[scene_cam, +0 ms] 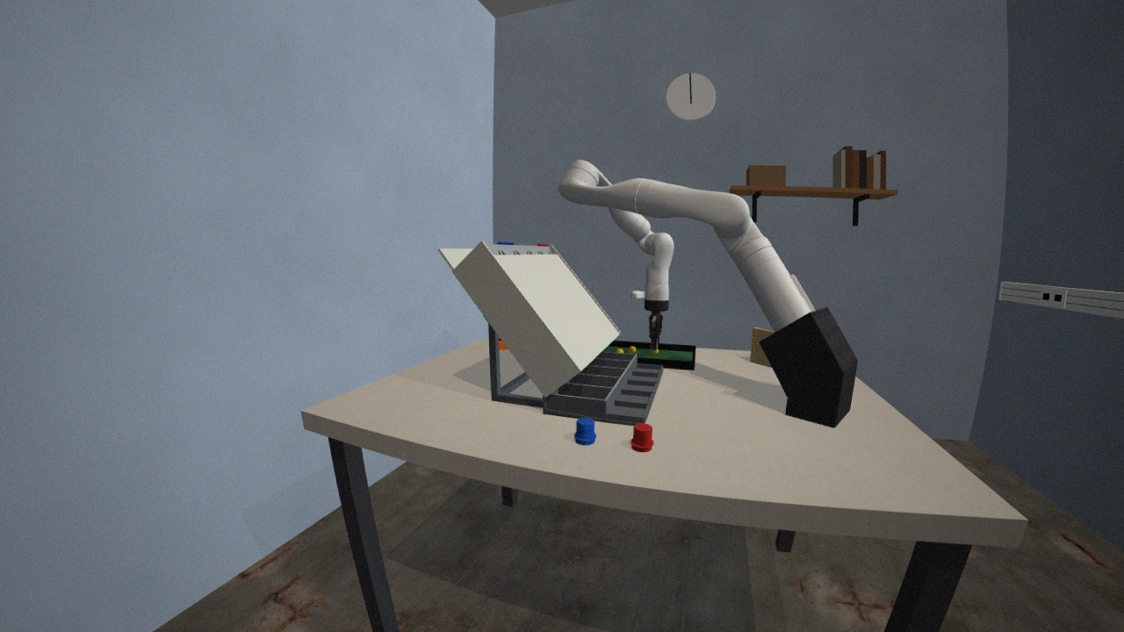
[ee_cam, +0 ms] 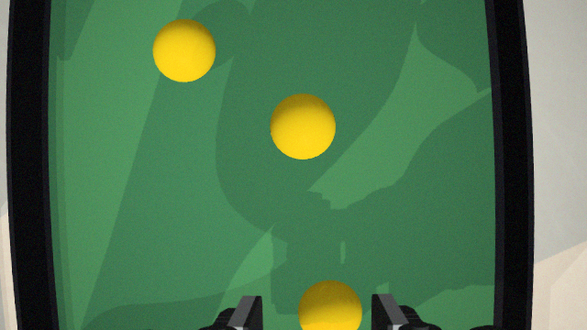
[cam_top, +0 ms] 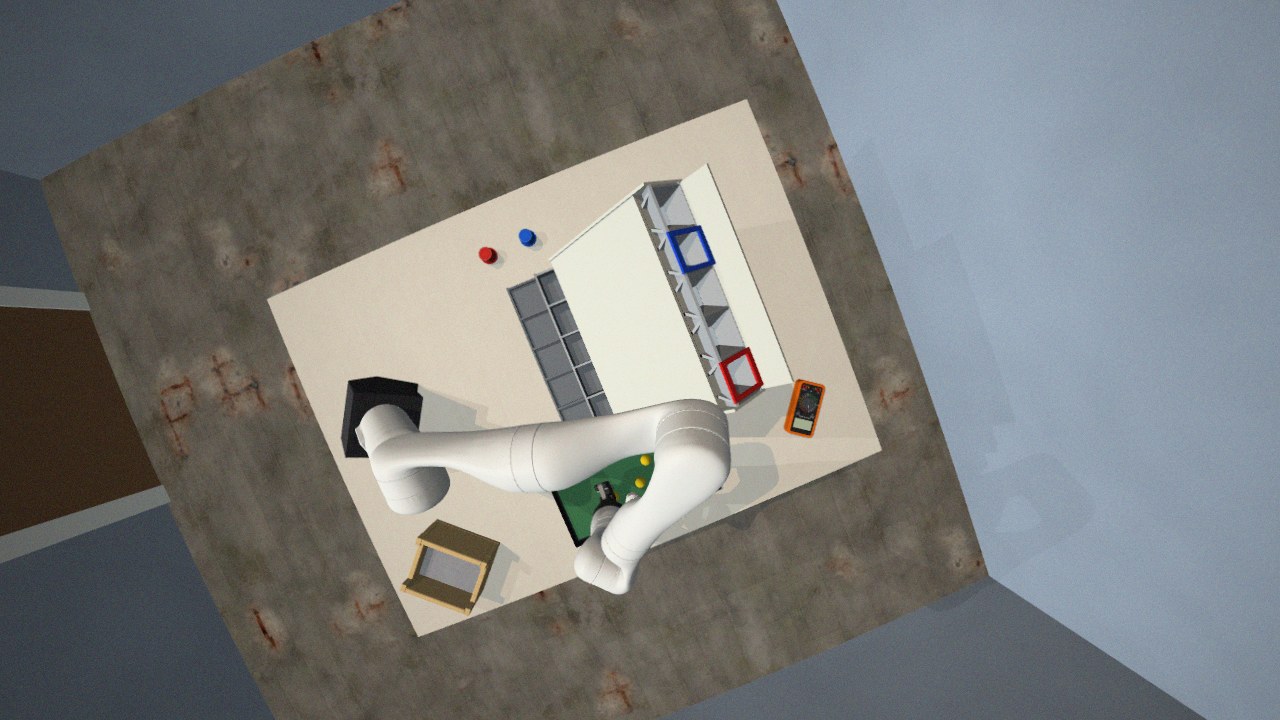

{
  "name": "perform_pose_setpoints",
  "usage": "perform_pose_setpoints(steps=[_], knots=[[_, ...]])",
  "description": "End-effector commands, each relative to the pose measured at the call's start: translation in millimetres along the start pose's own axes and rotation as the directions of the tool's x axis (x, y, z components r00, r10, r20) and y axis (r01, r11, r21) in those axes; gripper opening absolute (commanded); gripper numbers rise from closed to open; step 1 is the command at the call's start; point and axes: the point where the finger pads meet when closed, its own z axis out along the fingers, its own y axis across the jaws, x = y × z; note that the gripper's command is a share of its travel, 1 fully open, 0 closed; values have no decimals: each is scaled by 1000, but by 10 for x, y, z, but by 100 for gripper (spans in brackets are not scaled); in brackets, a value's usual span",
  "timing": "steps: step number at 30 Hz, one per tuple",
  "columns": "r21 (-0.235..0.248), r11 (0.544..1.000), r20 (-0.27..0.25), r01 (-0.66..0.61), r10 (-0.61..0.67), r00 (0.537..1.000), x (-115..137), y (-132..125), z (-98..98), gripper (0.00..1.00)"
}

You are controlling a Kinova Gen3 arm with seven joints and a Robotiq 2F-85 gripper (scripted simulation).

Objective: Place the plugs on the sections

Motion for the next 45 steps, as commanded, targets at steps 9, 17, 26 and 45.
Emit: perform_pose_setpoints(steps=[9, 17, 26, 45], knots=[[-6, 1000, 1, 4, -4, 1000, -3, 12, 71, 50], [-6, 1000, 0, 5, -5, 1000, -7, 17, 141, 50], [-6, 1000, 0, 5, -5, 1000, -7, 17, 141, 50], [-7, 1000, 0, 5, -5, 1000, -7, 8, 172, 50]])
